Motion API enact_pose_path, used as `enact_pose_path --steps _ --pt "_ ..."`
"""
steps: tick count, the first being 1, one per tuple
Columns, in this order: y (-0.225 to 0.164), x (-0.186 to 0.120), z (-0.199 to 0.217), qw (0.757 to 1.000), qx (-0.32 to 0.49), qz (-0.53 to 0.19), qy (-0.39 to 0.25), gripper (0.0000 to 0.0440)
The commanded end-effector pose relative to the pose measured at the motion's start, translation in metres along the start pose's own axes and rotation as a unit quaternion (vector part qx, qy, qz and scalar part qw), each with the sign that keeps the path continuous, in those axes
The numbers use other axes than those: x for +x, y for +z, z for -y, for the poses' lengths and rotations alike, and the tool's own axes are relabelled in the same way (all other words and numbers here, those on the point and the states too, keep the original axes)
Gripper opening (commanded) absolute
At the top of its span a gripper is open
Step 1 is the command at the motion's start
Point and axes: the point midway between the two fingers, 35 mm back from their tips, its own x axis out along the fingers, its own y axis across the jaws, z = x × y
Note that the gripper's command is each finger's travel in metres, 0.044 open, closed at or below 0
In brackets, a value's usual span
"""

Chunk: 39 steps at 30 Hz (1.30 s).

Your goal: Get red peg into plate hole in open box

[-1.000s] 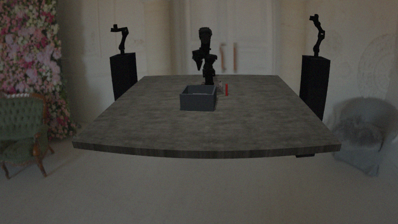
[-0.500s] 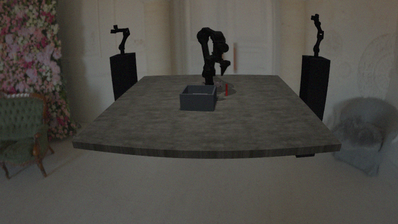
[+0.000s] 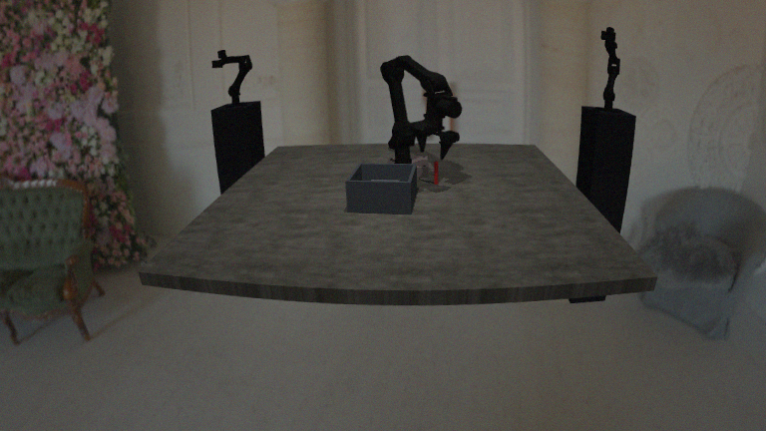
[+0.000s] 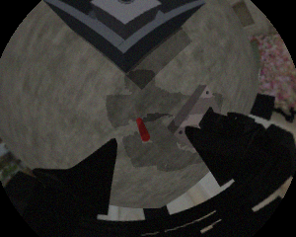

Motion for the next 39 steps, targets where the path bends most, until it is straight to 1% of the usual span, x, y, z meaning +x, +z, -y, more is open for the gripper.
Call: enact_pose_path --steps 1,13,15,16,21,29,31,32,34,39 --pt "-0.004 0.011 -0.004 1.0 -0.002 0.003 -0.001 0.044" --pt "-0.011 0.063 -0.019 0.999 -0.02 0.021 0.014 0.044" --pt "-0.011 0.069 -0.019 0.999 -0.024 0.021 0.012 0.0426" --pt "-0.011 0.073 -0.019 0.999 -0.026 0.02 0.011 0.0407" --pt "-0.013 0.087 -0.015 0.999 -0.028 0.014 -0.005 0.0277" --pt "-0.014 0.095 -0.01 0.999 -0.029 0.008 -0.031 0.0068" --pt "-0.014 0.096 -0.009 0.999 -0.03 0.008 -0.038 0.0025" --pt "-0.014 0.096 -0.009 0.999 -0.031 0.008 -0.041 0.0008" --pt "-0.009 0.089 -0.013 0.999 -0.032 0.021 -0.033 0.0" --pt "0.001 0.069 -0.015 0.998 -0.037 0.041 -0.024 0.0"
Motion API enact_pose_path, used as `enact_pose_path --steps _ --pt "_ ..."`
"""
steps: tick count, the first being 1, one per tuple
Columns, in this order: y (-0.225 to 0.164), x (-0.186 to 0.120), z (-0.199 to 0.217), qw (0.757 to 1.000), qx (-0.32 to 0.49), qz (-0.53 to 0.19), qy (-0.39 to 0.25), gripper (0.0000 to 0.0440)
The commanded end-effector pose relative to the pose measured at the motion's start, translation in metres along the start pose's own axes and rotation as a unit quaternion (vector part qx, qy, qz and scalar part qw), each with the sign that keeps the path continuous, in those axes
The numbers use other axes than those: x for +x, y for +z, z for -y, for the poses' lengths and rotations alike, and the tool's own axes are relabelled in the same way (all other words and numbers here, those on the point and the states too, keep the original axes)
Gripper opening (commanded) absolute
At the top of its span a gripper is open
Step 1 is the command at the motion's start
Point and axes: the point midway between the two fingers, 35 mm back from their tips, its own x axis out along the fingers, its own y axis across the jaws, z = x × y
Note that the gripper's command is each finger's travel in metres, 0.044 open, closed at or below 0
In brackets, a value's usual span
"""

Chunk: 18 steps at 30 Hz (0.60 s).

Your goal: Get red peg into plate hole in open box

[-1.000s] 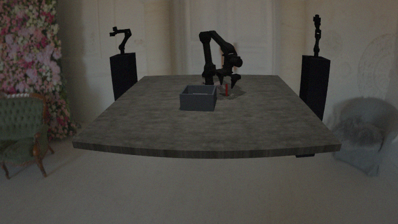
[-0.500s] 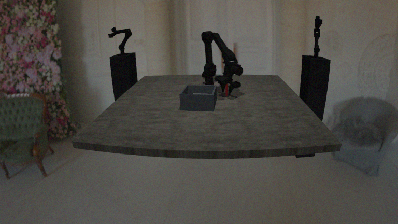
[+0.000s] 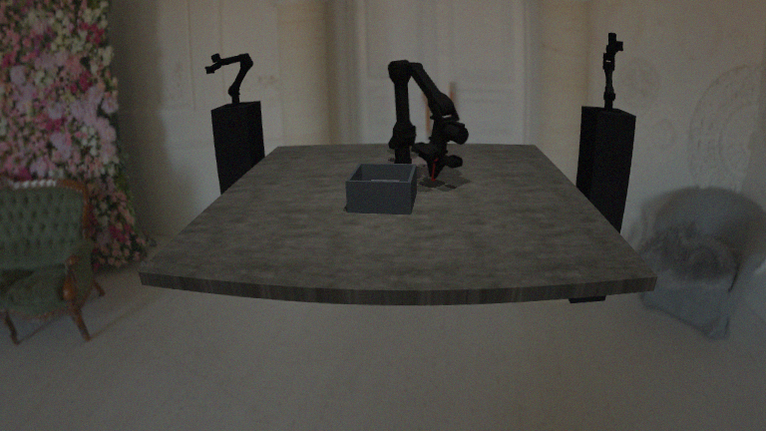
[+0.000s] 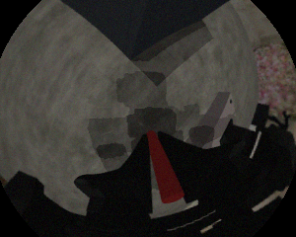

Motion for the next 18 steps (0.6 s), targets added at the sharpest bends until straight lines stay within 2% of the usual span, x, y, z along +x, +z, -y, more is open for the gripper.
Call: enact_pose_path --steps 1,18 --pt "0.007 -0.013 -0.001 1.0 -0.001 0.013 0.011 0.0" --pt "0.06 -0.085 0.003 0.995 0.054 0.075 0.045 0.0"
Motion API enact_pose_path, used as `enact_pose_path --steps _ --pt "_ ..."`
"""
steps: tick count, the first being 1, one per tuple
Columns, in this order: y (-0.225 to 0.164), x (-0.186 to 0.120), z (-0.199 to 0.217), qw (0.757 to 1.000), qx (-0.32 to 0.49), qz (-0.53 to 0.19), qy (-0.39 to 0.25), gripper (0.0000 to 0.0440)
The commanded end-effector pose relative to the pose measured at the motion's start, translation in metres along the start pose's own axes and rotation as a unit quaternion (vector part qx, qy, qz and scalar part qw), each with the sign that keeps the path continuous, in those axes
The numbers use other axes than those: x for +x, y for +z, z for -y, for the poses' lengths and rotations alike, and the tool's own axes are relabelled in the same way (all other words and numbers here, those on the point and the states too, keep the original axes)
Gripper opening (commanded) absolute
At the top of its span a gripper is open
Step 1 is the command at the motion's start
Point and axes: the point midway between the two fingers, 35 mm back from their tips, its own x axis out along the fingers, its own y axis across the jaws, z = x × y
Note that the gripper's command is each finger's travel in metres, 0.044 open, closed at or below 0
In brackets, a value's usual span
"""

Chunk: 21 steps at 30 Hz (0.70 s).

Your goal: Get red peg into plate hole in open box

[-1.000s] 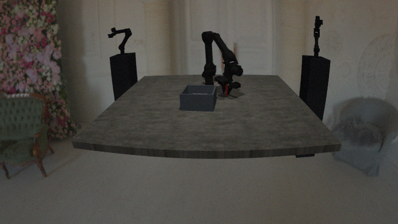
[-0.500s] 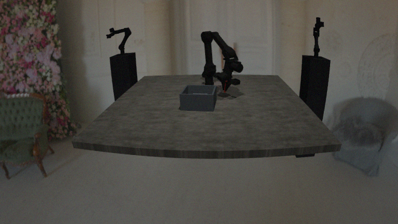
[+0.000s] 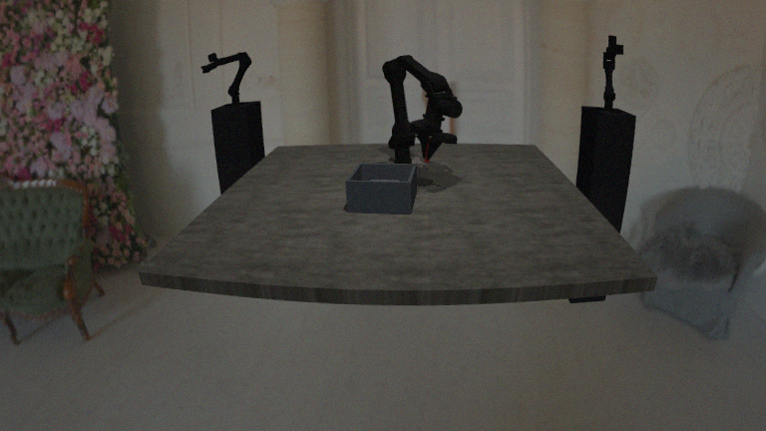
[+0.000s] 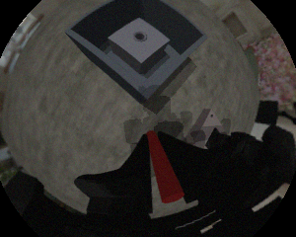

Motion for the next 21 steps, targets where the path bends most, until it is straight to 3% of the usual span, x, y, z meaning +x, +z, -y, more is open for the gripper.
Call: enact_pose_path --steps 1,21 --pt "0.012 -0.007 0.0 1.0 0.017 0.01 0.005 0.0" --pt "0.111 -0.001 0.005 0.992 0.111 0.053 0.013 0.0"
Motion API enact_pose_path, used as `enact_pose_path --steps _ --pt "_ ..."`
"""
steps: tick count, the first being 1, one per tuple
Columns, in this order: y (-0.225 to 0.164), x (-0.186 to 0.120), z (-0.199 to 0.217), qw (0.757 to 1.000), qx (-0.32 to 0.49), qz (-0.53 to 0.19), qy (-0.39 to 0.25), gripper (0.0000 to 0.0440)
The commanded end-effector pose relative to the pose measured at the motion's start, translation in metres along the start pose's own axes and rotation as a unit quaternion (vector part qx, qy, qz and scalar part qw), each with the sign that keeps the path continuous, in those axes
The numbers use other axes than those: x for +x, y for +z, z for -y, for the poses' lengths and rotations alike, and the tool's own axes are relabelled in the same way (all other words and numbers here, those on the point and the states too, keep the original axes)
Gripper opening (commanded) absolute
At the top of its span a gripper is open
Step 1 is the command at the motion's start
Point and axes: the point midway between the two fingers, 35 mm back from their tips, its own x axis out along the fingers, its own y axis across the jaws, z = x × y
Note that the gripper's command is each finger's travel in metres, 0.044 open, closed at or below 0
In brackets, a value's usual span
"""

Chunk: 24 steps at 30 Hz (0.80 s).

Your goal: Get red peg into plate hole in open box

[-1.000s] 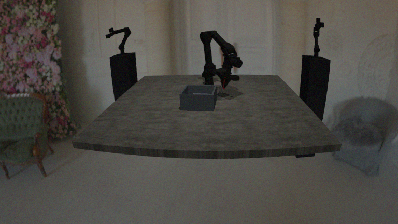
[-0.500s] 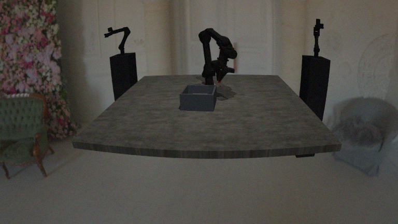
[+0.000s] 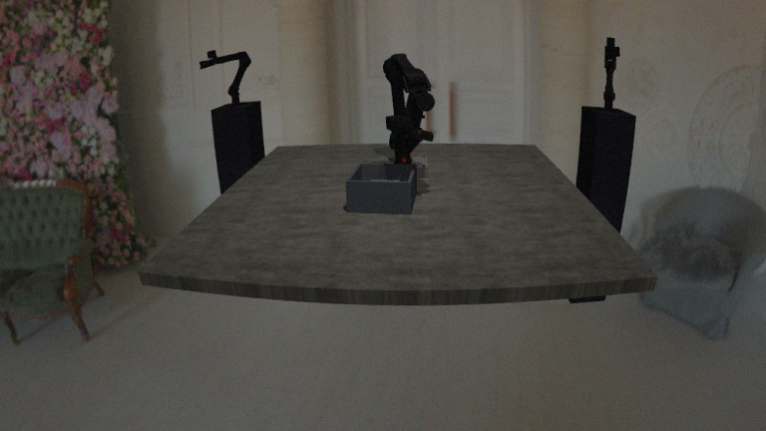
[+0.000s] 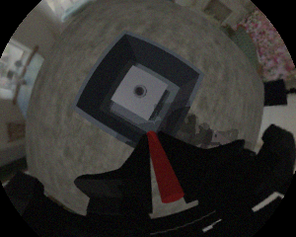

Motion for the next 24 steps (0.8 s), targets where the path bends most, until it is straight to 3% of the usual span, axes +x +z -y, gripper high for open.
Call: enact_pose_path --steps 1,14,24 --pt "0.013 0.005 -0.002 1.0 0.004 0.005 0.0 0.0" --pt "0.058 0.043 -0.003 1.0 -0.012 -0.006 0.001 0.0" --pt "0.064 0.075 -0.003 0.998 -0.056 -0.036 0.007 0.0005"
